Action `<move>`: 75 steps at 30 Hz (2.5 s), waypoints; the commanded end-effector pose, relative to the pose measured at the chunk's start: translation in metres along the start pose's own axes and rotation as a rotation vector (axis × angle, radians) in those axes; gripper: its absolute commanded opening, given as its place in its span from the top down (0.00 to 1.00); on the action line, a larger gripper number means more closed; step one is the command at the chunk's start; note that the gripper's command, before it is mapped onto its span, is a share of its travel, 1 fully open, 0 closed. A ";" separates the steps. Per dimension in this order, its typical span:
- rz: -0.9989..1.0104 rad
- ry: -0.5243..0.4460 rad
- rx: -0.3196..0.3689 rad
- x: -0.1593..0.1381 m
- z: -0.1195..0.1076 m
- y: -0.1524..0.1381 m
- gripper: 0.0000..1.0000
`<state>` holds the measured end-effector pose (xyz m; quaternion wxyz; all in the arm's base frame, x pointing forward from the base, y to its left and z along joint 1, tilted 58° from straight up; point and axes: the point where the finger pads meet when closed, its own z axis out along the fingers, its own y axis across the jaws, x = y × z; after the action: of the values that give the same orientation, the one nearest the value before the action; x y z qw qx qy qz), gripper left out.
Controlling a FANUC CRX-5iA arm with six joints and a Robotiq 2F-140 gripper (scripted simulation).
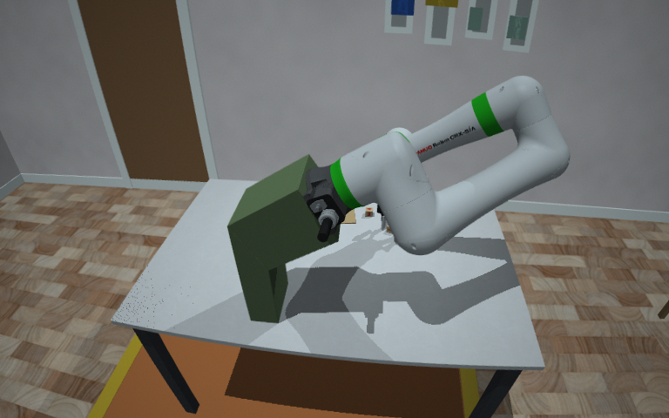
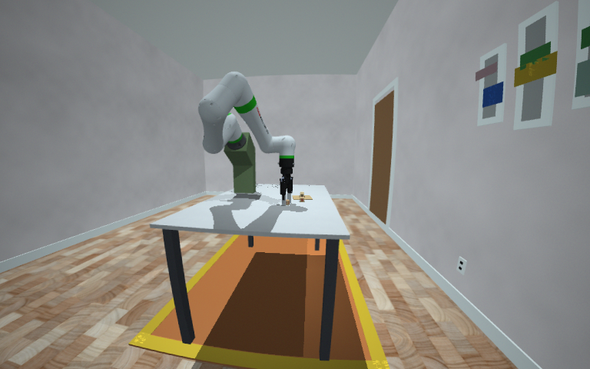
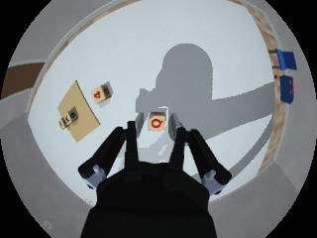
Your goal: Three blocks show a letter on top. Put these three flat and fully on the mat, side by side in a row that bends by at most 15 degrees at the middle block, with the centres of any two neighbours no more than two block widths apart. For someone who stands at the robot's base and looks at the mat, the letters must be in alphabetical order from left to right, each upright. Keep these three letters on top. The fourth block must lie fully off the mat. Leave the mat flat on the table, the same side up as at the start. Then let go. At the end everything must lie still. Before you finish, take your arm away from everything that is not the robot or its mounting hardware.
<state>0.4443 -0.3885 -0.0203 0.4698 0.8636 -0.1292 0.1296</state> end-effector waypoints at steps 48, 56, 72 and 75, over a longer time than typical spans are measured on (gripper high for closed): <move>0.000 0.000 0.000 0.000 0.000 0.000 0.84; 0.000 0.000 0.000 0.000 0.000 0.000 0.84; 0.000 0.000 0.000 0.000 -0.067 0.000 0.84; 0.000 0.000 0.000 0.000 -0.086 0.000 0.84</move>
<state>0.4380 -0.3362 0.0109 0.4689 0.8638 -0.1270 0.1338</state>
